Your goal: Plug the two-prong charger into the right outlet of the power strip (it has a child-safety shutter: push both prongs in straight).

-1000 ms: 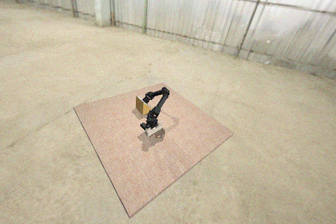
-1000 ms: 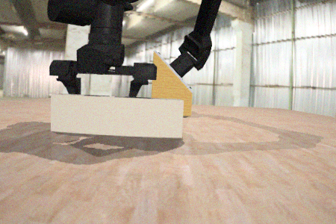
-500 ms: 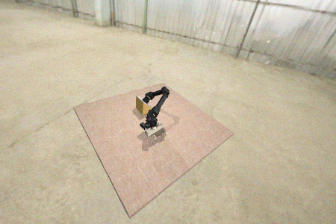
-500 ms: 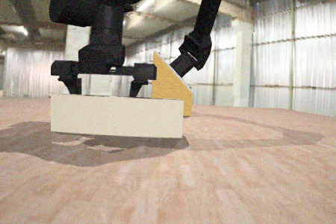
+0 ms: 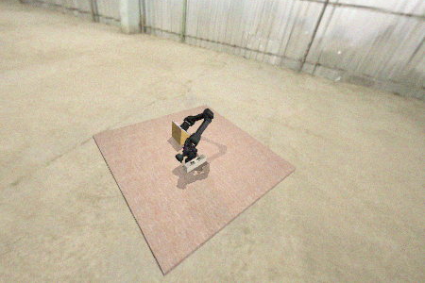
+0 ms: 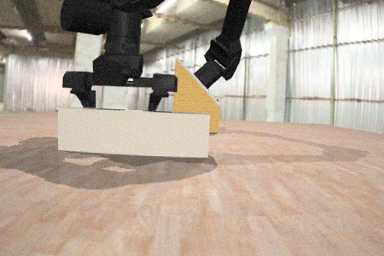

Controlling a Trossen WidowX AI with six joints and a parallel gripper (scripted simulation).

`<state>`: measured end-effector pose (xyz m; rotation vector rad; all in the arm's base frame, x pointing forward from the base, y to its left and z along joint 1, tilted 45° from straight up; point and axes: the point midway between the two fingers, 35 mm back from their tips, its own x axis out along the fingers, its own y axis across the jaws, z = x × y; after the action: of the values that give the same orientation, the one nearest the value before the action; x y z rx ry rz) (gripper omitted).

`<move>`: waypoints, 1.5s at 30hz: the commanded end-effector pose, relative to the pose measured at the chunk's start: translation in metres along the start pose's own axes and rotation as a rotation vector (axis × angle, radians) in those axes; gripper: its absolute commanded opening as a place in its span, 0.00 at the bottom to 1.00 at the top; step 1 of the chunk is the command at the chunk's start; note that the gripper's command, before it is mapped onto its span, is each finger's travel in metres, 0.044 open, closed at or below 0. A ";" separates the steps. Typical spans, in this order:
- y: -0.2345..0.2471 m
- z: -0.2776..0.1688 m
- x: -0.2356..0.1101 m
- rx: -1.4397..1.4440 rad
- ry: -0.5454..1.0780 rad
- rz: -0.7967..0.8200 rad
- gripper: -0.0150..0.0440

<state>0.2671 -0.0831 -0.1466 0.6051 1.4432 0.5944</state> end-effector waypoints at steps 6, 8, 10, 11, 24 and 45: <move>-0.001 -0.011 -0.001 -0.006 -0.002 -0.007 1.00; -0.001 -0.014 -0.001 -0.006 -0.003 -0.007 1.00; -0.001 -0.017 0.000 -0.006 -0.003 -0.007 1.00; -0.001 -0.018 0.000 -0.006 -0.003 -0.007 1.00; 0.000 -0.036 0.002 -0.006 -0.003 -0.006 1.00; 0.000 -0.022 -0.080 -0.134 -0.604 0.025 1.00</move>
<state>0.2408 -0.1377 -0.0926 0.6382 0.8340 0.4671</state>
